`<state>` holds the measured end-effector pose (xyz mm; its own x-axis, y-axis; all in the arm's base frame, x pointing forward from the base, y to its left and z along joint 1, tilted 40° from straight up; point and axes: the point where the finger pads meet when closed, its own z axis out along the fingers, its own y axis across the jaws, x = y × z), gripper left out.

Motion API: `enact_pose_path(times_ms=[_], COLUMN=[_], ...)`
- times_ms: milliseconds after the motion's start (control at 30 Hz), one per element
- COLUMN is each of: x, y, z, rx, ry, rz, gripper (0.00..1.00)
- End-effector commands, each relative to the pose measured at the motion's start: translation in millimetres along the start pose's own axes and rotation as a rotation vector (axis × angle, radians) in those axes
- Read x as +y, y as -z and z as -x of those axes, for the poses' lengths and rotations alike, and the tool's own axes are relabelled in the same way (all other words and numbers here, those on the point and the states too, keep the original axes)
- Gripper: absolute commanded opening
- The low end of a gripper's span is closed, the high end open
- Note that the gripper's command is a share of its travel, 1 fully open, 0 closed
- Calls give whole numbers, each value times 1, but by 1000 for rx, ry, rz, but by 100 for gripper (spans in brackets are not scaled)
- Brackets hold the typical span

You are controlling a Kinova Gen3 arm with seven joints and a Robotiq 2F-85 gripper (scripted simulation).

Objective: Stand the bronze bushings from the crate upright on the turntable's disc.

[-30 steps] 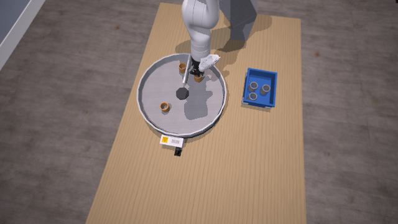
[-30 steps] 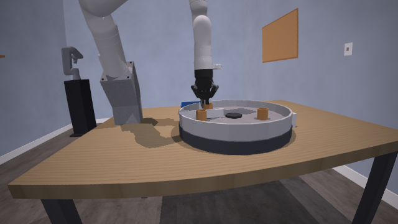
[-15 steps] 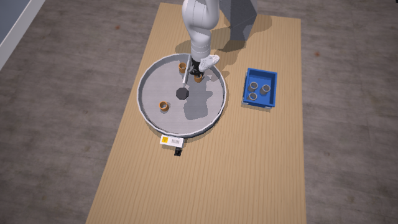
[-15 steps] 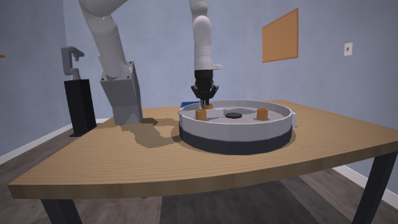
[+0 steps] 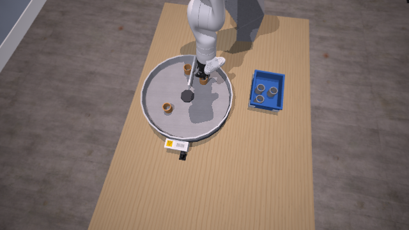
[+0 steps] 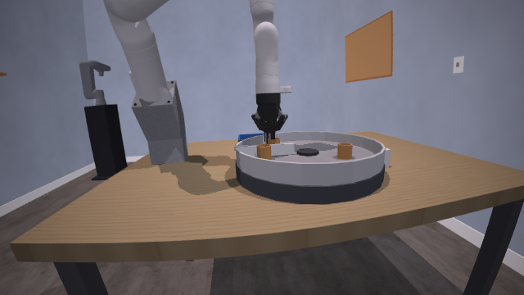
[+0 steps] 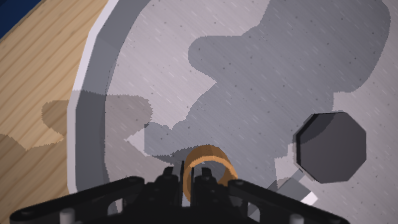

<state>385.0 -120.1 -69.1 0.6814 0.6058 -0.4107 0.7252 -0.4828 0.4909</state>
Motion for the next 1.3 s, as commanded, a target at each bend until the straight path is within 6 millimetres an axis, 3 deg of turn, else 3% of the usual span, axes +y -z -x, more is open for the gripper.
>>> enact_pose_path(times_ms=[0,1167,1200,1267], x=[0,0,0,0], y=[0,0,0,0], z=[0,0,0,0], rx=[1,1,1,1], ry=[0,0,0,0], rz=[0,0,0,0], gripper=[0,0,13,13])
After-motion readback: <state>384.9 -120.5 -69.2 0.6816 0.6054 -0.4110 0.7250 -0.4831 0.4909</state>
